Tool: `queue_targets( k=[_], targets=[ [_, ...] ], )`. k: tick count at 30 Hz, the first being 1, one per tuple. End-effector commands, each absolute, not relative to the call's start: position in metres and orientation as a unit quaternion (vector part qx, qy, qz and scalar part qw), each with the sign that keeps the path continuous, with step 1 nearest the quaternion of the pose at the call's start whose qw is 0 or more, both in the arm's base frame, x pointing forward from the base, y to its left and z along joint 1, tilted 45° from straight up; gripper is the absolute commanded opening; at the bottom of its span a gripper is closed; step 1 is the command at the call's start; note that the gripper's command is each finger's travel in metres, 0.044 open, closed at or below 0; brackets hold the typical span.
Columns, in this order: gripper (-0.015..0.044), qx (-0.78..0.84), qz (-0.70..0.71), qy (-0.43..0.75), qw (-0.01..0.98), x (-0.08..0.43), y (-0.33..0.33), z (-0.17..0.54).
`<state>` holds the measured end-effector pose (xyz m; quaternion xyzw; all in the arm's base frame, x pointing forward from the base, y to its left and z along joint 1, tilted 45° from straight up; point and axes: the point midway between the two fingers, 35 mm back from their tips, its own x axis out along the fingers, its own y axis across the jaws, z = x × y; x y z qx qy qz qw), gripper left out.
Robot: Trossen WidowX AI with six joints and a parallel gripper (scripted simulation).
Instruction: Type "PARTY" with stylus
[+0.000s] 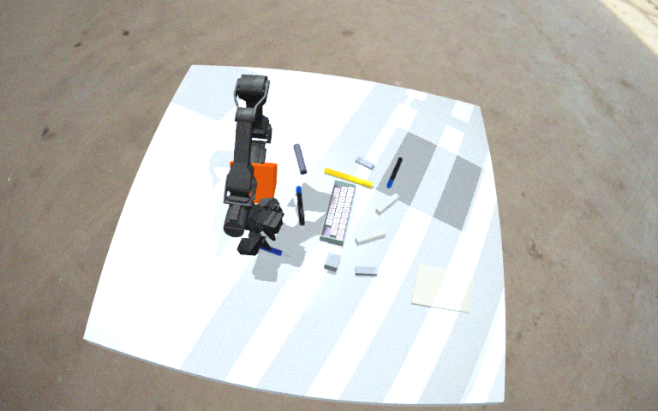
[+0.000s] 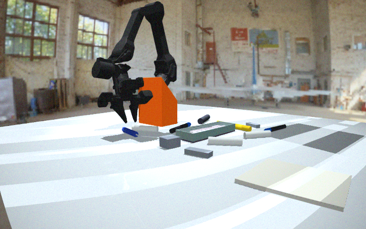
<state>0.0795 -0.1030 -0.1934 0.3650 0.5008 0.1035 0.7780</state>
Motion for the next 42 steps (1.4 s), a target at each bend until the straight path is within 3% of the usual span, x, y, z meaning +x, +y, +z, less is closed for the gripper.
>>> queue_targets(
  k=[1,42],
  targets=[
    [0.015,0.368,0.106,0.5,0.777,0.08,-0.098,-0.195],
    [0.015,0.368,0.106,0.5,0.777,0.08,-0.082,-0.212]
  ],
)
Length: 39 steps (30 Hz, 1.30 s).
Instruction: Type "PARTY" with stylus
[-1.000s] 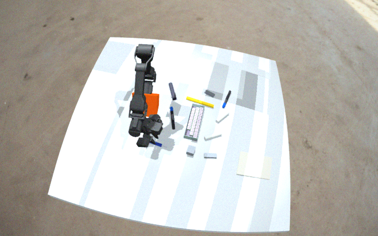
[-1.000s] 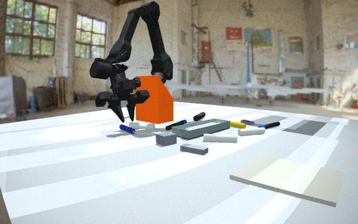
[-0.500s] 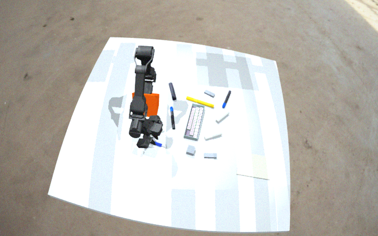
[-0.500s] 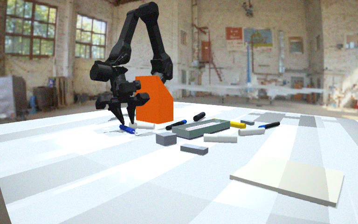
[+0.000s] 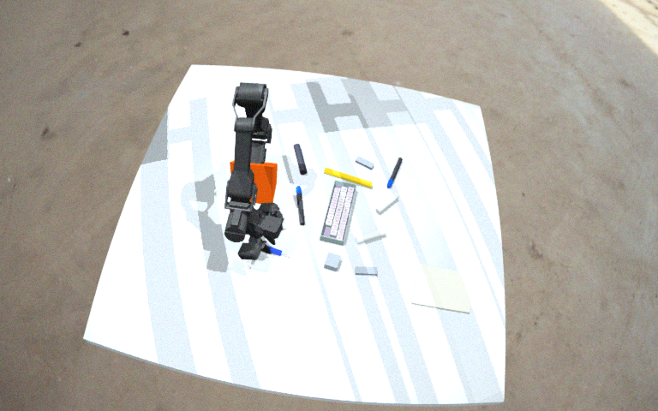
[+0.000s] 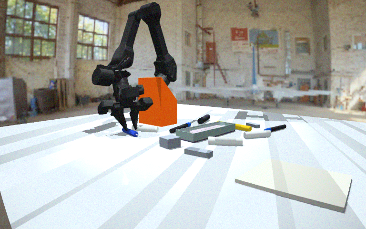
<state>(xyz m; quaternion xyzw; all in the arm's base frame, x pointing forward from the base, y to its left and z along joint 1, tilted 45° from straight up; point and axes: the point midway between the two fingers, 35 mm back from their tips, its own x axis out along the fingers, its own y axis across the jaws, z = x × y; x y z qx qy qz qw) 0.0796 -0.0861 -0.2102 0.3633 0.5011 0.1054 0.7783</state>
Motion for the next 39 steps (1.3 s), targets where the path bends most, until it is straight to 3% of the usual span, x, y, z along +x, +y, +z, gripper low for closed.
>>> queue_targets(
  k=[1,20,25,39],
  targets=[
    [0.015,0.368,0.106,0.5,0.777,0.0797,-0.0813,-0.2122],
    [0.015,0.368,0.106,0.5,0.777,0.0796,-0.0762,-0.2174],
    [0.0019,0.364,0.107,0.501,0.778,0.0794,-0.0781,-0.2172],
    [0.0,0.364,0.107,0.501,0.778,0.0796,-0.0859,-0.2105]
  ],
)
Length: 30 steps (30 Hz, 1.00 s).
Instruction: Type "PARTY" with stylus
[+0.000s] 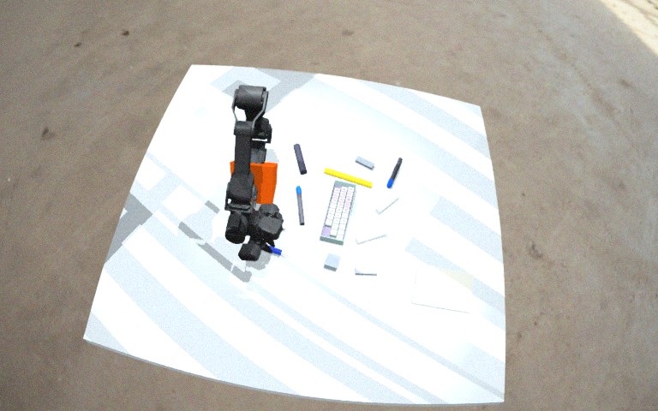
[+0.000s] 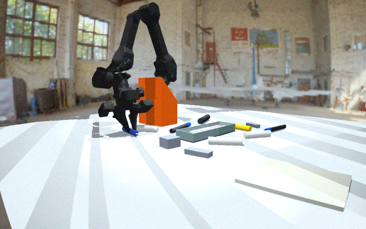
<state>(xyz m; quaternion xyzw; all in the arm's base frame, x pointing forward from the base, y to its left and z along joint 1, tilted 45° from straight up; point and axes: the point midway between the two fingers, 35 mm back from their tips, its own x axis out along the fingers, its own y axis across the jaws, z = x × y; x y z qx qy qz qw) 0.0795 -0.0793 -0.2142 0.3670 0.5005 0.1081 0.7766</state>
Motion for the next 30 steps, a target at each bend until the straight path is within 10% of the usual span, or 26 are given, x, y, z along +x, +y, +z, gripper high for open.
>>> queue_targets(
  k=[1,30],
  targets=[
    [0.0,0.364,0.107,0.501,0.778,0.08,-0.089,-0.208],
    [0.0,0.273,0.2,0.594,0.729,0.105,-0.13,-0.18]
  ],
)
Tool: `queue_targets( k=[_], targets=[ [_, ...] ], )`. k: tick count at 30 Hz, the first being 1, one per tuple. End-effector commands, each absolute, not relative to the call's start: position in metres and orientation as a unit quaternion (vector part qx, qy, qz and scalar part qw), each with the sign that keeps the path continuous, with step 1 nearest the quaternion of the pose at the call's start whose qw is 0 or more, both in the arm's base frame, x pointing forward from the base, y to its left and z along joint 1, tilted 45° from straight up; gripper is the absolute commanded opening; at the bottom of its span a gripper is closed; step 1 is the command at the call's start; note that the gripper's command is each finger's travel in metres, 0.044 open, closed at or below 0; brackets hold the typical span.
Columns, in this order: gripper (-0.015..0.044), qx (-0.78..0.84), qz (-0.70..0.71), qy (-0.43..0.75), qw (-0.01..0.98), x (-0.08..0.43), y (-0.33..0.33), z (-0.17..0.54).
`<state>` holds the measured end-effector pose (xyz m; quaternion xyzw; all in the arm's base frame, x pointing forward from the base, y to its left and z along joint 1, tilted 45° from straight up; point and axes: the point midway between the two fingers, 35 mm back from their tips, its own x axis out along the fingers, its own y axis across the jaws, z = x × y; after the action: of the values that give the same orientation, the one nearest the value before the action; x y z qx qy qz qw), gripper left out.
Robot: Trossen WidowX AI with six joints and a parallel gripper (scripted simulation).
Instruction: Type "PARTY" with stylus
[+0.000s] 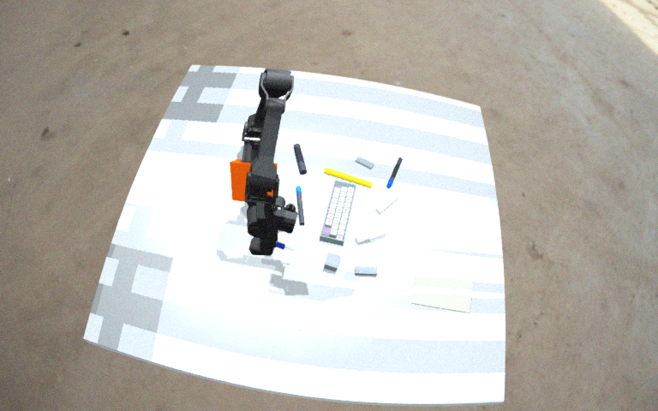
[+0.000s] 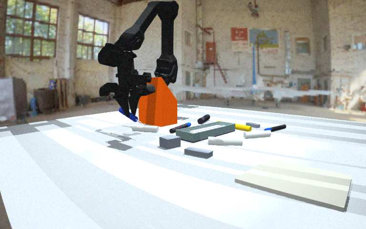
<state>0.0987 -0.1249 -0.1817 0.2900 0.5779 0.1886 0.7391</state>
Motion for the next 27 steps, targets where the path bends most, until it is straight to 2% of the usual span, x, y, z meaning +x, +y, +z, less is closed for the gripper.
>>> queue_targets(
  k=[1,27],
  targets=[
    [0.0,0.267,0.205,0.6,0.726,0.107,-0.131,-0.179],
    [0.0,0.08,0.309,0.717,0.62,0.179,-0.139,-0.15]
  ],
)
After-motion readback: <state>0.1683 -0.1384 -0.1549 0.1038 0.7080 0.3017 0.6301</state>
